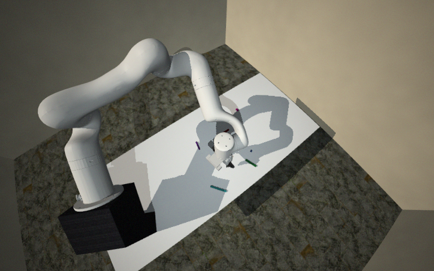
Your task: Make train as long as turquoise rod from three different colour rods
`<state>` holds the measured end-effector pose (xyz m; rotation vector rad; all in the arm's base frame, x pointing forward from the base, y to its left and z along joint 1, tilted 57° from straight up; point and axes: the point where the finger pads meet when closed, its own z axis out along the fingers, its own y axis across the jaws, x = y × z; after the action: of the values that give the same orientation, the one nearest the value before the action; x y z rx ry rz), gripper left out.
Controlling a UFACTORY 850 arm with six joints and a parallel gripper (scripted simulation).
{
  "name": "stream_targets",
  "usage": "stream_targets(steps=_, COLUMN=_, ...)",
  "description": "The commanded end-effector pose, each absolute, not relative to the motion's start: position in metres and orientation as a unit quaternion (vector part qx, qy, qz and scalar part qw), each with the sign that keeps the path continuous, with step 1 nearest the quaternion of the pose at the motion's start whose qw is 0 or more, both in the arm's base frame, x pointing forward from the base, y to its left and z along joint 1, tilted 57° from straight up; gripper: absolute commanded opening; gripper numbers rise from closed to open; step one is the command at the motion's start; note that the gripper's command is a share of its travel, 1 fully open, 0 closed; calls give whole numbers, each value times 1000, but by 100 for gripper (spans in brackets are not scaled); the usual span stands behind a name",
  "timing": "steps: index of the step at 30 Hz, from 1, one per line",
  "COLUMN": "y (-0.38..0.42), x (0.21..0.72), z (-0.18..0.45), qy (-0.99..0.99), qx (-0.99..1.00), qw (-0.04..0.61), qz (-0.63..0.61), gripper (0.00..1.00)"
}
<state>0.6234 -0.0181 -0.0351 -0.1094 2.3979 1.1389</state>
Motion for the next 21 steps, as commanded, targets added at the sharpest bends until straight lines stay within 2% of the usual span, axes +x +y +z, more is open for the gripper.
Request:
stream_targets(steps=1, y=-18, x=634, z=-27, qy=877, qx=29, qw=198, qz=437, gripper=100)
stream_targets(steps=6, y=-17, x=640, z=-22, qy=875, qx=70, qw=177, qz=446, gripper=100)
stream_targets(steps=21, y=-12, x=673, z=6, qy=830, qx=285, qw=59, qz=476, gripper=100)
